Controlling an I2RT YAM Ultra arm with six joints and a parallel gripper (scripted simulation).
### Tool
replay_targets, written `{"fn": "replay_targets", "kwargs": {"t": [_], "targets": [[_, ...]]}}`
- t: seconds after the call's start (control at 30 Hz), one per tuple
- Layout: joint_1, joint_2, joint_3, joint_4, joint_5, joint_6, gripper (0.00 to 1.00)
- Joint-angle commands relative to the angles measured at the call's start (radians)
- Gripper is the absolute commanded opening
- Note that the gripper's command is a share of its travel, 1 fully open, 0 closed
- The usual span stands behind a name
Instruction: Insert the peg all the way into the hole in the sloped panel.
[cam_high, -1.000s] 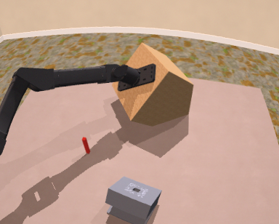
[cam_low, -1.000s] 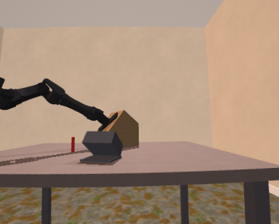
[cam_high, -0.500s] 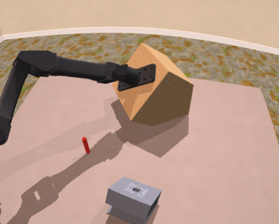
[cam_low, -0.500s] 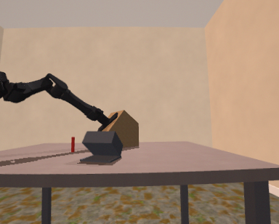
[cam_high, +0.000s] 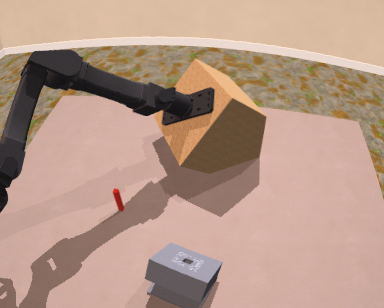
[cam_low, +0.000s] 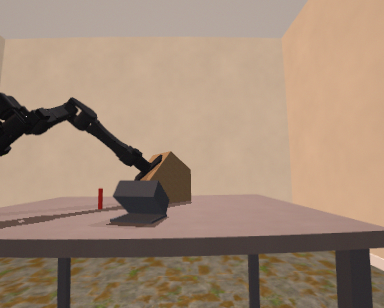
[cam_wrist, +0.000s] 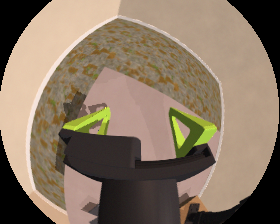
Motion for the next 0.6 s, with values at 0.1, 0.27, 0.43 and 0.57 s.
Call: {"fn": "replay_targets", "kwargs": {"t": [0.1,0.27,0.43,0.57], "targets": [[0.047,-0.08,-0.061,-0.166,-0.051,0.065,1.0],[0.079,-0.134,-0.142,-0.269,-0.081,0.094,1.0],[0.11,-0.189,-0.223,-0.376,-0.112,0.124,1.0],[0.123,-0.21,-0.254,-0.418,-0.124,0.136,1.0]]}}
